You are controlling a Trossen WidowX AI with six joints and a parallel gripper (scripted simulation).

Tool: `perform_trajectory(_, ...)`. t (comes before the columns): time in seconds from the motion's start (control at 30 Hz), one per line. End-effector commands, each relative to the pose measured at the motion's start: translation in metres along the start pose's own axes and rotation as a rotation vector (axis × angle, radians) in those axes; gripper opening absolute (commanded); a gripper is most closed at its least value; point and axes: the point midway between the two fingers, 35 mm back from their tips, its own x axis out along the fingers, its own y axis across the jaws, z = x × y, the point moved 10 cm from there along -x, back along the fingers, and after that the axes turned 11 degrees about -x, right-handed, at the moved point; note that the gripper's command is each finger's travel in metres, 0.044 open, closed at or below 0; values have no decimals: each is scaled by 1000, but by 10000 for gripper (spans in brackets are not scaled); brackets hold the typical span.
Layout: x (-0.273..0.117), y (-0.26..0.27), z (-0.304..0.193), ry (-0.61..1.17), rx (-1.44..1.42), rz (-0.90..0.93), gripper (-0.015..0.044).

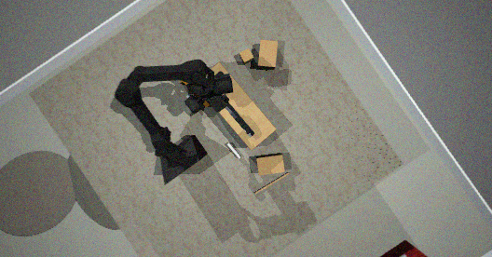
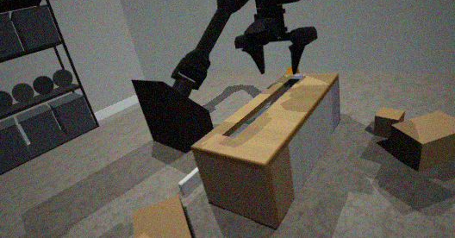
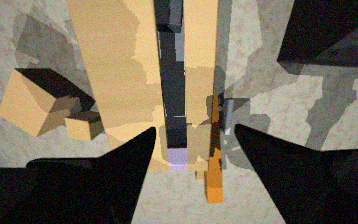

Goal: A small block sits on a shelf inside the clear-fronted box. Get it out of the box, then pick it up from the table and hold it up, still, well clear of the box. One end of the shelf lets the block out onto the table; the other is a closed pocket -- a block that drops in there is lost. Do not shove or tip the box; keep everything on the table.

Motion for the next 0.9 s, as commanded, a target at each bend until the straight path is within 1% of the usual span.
perform_trajectory(0.0,0,0,0,0,0,0,400)
perform_trajectory(0.3,0,0,0,0,0,0,400)
perform_trajectory(0.37,0,-1,1,-6,-64,-1,400)
perform_trajectory(0.6,2,-8,10,-64,-738,-40,400)
perform_trajectory(0.87,5,-17,21,-100,-1525,-139,400)
